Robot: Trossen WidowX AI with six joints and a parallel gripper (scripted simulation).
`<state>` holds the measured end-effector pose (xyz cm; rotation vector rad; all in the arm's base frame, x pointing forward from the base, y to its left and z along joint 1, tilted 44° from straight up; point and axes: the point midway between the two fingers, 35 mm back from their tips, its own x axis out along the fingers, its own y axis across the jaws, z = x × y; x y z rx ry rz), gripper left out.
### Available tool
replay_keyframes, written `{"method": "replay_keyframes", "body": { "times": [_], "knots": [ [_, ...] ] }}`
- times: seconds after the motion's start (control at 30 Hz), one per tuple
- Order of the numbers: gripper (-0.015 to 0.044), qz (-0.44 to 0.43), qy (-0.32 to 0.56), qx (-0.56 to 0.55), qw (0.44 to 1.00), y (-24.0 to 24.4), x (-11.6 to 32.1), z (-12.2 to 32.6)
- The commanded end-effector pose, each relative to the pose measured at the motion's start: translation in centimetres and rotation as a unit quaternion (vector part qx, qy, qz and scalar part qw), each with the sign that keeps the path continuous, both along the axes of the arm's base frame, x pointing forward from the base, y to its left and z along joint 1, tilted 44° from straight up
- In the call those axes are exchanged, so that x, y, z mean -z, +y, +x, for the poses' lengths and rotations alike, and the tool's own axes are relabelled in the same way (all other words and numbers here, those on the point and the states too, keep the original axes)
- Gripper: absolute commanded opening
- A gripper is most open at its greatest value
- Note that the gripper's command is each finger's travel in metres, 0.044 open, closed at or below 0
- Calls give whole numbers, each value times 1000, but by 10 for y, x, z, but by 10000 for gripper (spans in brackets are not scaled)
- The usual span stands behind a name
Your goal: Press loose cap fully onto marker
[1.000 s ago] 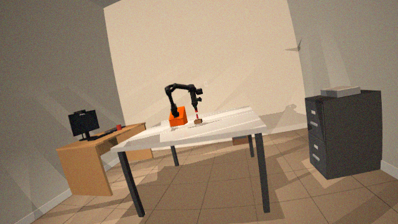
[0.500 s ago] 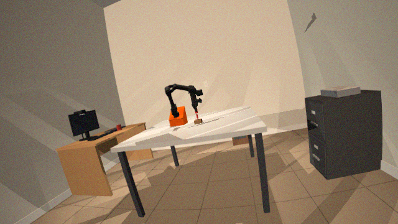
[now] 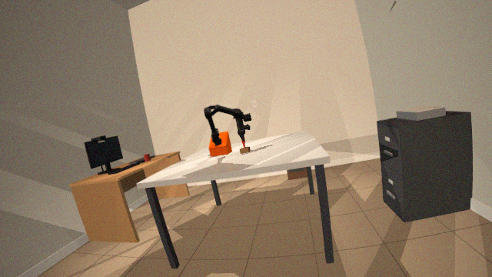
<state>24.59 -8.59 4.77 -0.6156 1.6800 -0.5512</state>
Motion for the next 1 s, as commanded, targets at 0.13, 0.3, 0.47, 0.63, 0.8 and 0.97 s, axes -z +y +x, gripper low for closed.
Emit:
{"method": "replay_keyframes", "body": {
  "times": [0.13,0.3,0.47,0.63,0.8,0.97],
  "knots": [
    [0,-1,2,-2,1000,-8,9,-3],
    [0,-2,2,-2,1000,-13,14,-5],
    [0,-2,2,-2,1000,-17,18,-6],
    [0,-2,2,-2,1000,-17,18,-6],
    [131,-1,1,0,1000,-16,18,-6],
    [263,-1,1,0,1000,-16,18,-6]
  ]
}}
